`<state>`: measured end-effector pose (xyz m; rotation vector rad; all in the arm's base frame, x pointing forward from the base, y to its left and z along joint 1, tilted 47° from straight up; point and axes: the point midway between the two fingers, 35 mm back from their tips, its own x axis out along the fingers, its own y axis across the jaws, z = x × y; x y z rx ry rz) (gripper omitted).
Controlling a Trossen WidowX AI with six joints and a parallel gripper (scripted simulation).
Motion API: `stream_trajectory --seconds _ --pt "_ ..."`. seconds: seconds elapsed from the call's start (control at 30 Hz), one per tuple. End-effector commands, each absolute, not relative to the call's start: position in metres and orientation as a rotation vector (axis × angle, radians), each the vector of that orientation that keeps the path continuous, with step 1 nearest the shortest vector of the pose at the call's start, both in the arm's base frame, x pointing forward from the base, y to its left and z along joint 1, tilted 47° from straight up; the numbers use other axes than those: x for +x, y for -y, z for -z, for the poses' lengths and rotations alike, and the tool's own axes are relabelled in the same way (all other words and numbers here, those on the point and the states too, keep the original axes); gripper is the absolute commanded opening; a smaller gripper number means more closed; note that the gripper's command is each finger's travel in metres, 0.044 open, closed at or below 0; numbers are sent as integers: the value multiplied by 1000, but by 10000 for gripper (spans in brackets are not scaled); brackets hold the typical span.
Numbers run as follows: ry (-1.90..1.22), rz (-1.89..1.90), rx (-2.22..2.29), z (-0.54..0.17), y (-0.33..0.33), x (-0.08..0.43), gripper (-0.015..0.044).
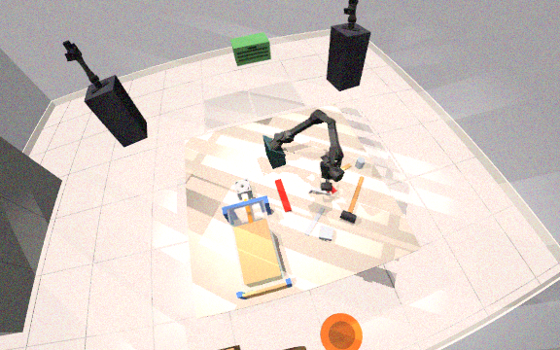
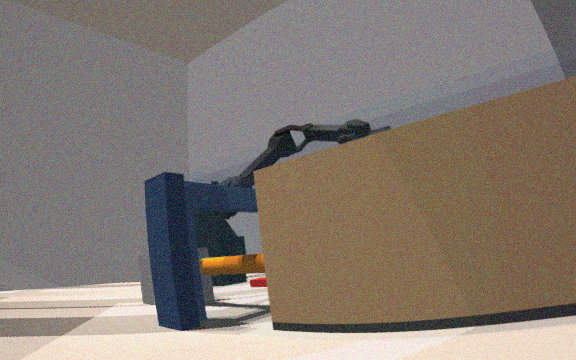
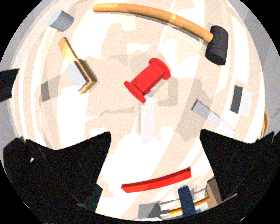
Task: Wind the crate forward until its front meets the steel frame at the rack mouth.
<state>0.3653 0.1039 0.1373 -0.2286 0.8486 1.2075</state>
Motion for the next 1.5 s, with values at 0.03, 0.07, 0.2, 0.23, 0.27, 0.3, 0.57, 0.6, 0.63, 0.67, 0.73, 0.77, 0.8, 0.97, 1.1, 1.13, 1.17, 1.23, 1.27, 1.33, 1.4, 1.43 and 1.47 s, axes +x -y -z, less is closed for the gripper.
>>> stream_trajectory --seconds 0.03,0.07,0.2,0.23,0.27,0.3,0.57,0.6,0.63,0.67,0.73,0.77,0.8,0.97,1.1,1.13,1.17,1.23,1.27,1.33,1.4,1.43,1.47 --pt "-868 -1231 -218 -109 -136 361 440" --pt "-868 -1231 -218 -109 -136 361 440" --pt "-867 -1231 -218 -92 -153 363 440" --pt "-867 -1231 -217 -86 -159 363 440" --pt "-867 -1231 -217 -84 -161 364 440" --pt "-867 -1231 -217 -84 -161 364 440" --pt "-866 -1232 -217 -71 -175 365 440" --pt "-866 -1232 -217 -70 -176 365 440" --pt "-866 -1232 -217 -70 -176 365 440" --pt "-866 -1232 -217 -70 -176 365 440" --pt "-866 -1232 -216 -69 -177 365 440" --pt "-866 -1232 -216 -69 -178 365 440" --pt "-866 -1232 -216 -68 -179 365 440" --pt "-866 -1232 -216 -63 -184 366 440" --pt "-866 -1232 -216 -60 -187 366 440" --pt "-855 -1236 -218 -65 -186 367 414" --pt "-855 -1236 -218 -65 -186 367 388" --pt "-855 -1236 -218 -65 -186 367 335" --pt "-855 -1236 -218 -65 -186 367 309" --pt "-855 -1236 -218 -65 -186 367 256" --pt "-855 -1236 -218 -65 -186 367 204" --pt "-855 -1236 -218 -65 -186 367 177" --pt "-855 -1236 -218 -65 -186 367 151"
